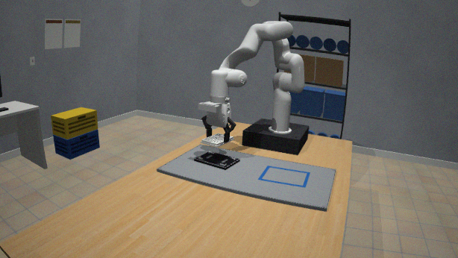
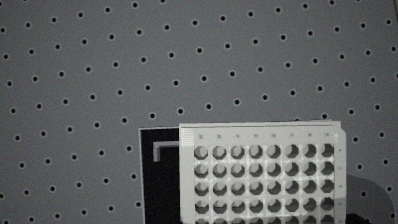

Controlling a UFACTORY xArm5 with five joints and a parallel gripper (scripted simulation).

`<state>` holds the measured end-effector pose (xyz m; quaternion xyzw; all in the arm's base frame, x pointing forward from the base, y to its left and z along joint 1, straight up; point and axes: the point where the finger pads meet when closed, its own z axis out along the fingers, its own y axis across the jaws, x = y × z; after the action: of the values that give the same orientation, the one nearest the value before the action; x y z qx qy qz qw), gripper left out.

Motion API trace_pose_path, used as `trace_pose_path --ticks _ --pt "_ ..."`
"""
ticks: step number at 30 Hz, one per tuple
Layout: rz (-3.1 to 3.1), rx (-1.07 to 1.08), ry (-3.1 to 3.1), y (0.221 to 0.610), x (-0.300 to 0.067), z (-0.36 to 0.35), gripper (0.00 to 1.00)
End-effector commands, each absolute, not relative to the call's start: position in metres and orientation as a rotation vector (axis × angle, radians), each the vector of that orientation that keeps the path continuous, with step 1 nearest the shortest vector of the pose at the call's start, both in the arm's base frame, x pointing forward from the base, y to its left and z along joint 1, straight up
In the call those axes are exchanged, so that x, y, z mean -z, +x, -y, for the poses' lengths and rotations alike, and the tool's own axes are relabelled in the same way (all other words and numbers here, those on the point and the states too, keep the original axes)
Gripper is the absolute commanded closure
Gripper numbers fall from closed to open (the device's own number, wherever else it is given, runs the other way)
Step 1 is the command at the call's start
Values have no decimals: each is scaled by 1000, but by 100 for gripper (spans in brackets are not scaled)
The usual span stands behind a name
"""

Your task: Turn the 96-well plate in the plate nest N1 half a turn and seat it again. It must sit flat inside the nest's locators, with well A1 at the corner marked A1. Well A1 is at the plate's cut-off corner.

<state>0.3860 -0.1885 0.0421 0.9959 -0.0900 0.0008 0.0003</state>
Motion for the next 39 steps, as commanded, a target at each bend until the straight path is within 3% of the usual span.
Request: trace_pose_path --ticks 1,39 --pt "472 -9 3104 387 -43 189 100" --pt "2067 -9 2368 387 -43 189 100"
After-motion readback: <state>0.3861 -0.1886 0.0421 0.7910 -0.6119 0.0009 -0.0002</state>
